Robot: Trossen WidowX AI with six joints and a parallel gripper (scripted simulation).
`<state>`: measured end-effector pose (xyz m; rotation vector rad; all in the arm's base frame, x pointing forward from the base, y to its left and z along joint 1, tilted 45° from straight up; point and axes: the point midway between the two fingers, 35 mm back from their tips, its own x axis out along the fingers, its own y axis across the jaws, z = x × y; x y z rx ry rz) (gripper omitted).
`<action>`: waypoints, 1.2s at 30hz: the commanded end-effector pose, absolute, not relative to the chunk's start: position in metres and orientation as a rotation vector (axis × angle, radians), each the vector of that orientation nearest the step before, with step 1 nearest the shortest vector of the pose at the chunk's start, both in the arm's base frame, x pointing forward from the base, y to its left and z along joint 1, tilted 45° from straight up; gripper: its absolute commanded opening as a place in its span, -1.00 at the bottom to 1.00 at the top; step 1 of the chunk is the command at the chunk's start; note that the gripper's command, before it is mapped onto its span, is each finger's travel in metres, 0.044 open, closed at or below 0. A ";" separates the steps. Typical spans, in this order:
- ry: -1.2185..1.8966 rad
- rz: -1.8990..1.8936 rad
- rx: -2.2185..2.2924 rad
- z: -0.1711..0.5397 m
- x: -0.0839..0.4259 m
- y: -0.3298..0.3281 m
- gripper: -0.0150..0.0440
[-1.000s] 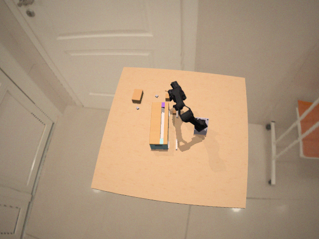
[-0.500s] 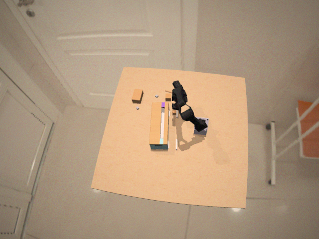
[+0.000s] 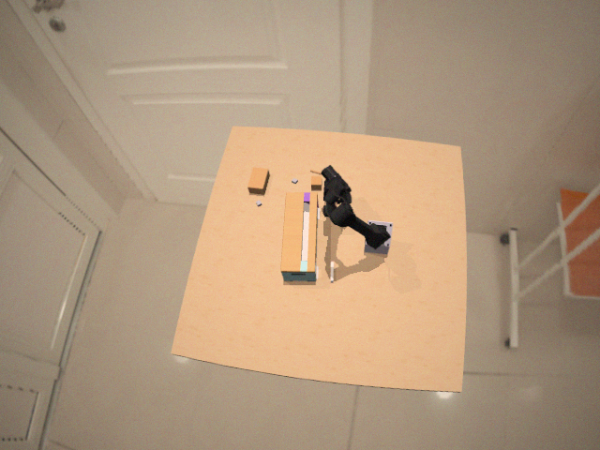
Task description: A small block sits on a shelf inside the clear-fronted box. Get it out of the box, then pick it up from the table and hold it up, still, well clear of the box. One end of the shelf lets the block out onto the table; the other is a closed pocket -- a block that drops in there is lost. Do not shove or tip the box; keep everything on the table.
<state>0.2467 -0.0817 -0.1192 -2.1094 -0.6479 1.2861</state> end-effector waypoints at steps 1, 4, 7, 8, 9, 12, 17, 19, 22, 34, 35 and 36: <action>-0.643 1.275 -2.113 -0.123 0.247 -0.077 0.47; -0.643 1.276 -2.113 -0.126 0.247 -0.075 0.47; -0.643 1.276 -2.113 -0.130 0.247 -0.072 0.47; -0.643 1.276 -2.113 -0.132 0.247 -0.071 0.47; -0.643 1.276 -2.113 -0.133 0.248 -0.070 0.47; -0.642 1.276 -2.113 -0.137 0.248 -0.067 0.47; -0.642 1.276 -2.113 -0.143 0.247 -0.061 0.47; -0.642 1.276 -2.113 -0.146 0.247 -0.059 0.47; -0.642 1.276 -2.113 -0.149 0.247 -0.056 0.47; -0.644 1.274 -2.112 -0.163 0.245 -0.042 0.47; -0.644 1.274 -2.112 -0.164 0.245 -0.041 0.47; -0.644 1.274 -2.111 -0.165 0.245 -0.040 0.47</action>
